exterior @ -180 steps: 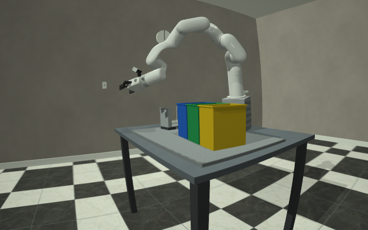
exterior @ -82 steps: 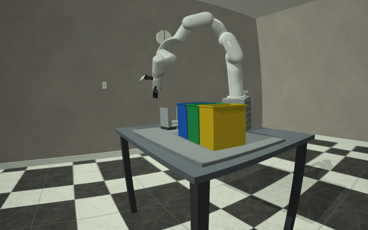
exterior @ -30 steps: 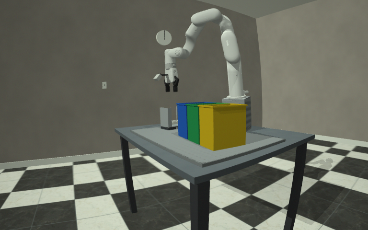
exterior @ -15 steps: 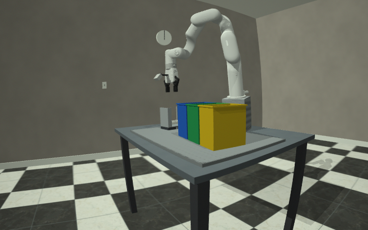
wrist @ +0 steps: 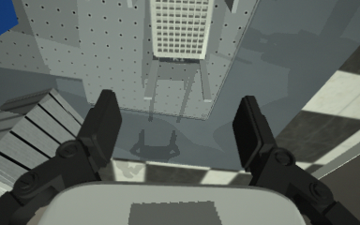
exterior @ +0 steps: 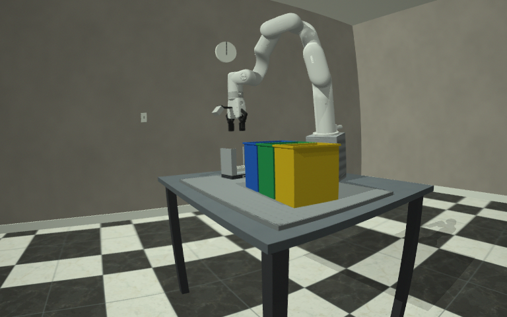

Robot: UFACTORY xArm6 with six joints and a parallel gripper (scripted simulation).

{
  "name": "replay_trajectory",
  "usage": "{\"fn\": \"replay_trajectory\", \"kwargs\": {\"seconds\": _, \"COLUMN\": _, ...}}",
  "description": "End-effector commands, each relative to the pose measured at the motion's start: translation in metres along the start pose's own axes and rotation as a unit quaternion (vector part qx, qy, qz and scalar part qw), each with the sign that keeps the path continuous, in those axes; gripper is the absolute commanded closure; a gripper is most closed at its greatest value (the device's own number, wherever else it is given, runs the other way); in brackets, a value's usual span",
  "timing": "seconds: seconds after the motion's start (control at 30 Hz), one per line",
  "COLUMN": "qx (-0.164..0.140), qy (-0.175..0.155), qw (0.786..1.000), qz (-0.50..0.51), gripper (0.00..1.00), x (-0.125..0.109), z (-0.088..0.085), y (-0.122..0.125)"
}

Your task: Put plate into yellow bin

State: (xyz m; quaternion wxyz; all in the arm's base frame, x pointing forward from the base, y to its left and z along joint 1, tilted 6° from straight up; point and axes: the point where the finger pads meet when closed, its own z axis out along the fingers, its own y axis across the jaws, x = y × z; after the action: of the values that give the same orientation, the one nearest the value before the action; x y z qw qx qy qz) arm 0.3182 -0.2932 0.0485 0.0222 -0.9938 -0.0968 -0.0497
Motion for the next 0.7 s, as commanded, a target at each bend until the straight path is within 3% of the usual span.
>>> {"fn": "replay_trajectory", "kwargs": {"seconds": 0.0, "qx": -0.002, "qy": 0.001, "qw": 1.0, "qz": 0.0, "gripper": 0.0, "x": 0.001, "z": 0.006, "y": 0.001}}
{"fn": "replay_trajectory", "kwargs": {"seconds": 0.67, "qx": -0.002, "qy": 0.001, "qw": 1.0, "qz": 0.0, "gripper": 0.0, "x": 0.001, "z": 0.036, "y": 0.001}}
